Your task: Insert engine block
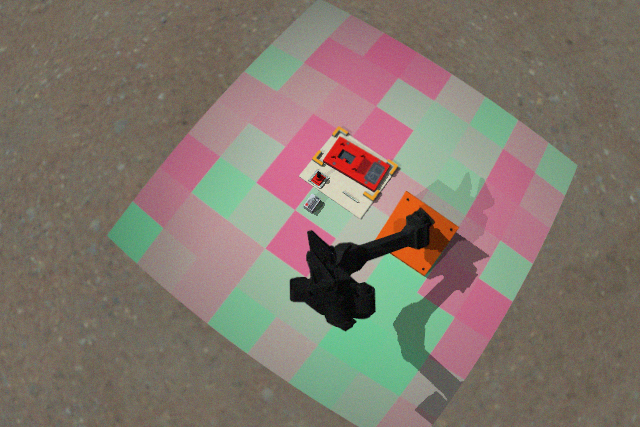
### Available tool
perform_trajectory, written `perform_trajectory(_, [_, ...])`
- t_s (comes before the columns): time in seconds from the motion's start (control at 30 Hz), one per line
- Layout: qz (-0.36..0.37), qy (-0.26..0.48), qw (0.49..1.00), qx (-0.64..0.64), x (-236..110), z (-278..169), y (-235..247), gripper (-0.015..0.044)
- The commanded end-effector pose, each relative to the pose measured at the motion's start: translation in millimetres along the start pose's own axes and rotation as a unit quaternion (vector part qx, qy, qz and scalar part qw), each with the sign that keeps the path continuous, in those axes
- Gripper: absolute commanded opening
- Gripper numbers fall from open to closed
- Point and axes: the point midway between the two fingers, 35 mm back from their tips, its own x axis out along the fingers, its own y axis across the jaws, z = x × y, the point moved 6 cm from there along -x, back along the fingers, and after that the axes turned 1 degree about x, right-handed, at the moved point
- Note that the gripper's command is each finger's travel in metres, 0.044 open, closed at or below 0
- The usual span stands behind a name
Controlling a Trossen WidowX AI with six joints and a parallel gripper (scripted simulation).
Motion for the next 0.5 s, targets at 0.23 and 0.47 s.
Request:
perform_trajectory(0.23, [-0.001, -0.045, 0.997, 0.057, -5.5, -14.1, -12.9, 0.044])
perform_trajectory(0.47, [-0.002, -0.089, 0.991, 0.099, -6.4, -34.8, -28.1, 0.044])
